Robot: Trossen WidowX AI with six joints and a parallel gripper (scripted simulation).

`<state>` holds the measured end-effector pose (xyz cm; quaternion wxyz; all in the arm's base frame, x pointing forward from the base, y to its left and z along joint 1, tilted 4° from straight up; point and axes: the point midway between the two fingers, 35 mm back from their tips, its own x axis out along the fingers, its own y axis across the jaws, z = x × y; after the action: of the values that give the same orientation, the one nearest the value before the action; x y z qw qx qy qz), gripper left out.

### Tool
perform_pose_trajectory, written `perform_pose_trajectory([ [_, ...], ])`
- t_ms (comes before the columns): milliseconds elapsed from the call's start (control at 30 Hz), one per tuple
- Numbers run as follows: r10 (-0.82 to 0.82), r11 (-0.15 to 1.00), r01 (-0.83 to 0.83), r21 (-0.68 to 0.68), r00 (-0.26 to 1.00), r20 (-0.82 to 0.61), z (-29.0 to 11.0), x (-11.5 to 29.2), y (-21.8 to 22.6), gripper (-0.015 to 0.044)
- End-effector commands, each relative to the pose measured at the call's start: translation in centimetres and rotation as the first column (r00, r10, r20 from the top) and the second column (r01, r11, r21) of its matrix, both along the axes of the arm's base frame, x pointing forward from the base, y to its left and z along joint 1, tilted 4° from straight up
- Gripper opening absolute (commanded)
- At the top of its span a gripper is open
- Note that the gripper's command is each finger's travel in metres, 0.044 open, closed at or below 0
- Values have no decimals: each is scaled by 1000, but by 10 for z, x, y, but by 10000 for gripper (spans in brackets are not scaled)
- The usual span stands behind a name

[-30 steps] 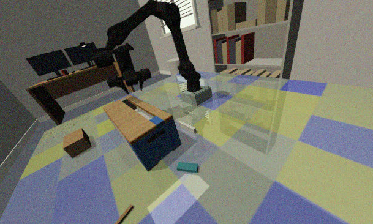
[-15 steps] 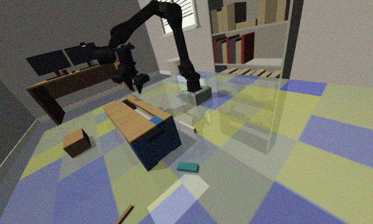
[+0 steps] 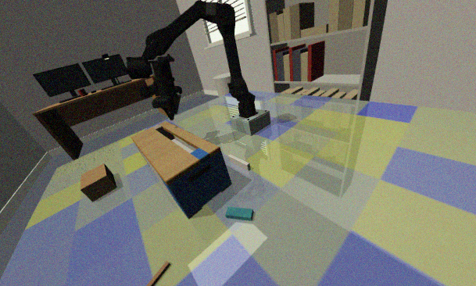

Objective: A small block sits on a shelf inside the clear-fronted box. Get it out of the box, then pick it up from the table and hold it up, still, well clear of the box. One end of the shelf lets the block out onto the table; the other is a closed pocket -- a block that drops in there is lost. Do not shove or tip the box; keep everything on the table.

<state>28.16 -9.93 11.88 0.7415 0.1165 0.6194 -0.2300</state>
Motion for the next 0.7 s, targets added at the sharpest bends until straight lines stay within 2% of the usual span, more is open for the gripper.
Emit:
perform_pose_trajectory([
  [0,-786,608,729,316,609,108,10,-7,-5,285],
  [167,-936,337,845,415,350,48,12,-8,-7,285],
  [333,-996,40,876,481,71,-45,14,-10,-9,285],
  [500,-965,-261,819,510,-206,-164,16,-12,-11,285],
  [667,-845,-535,687,492,-451,-288,18,-13,-13,285],
])
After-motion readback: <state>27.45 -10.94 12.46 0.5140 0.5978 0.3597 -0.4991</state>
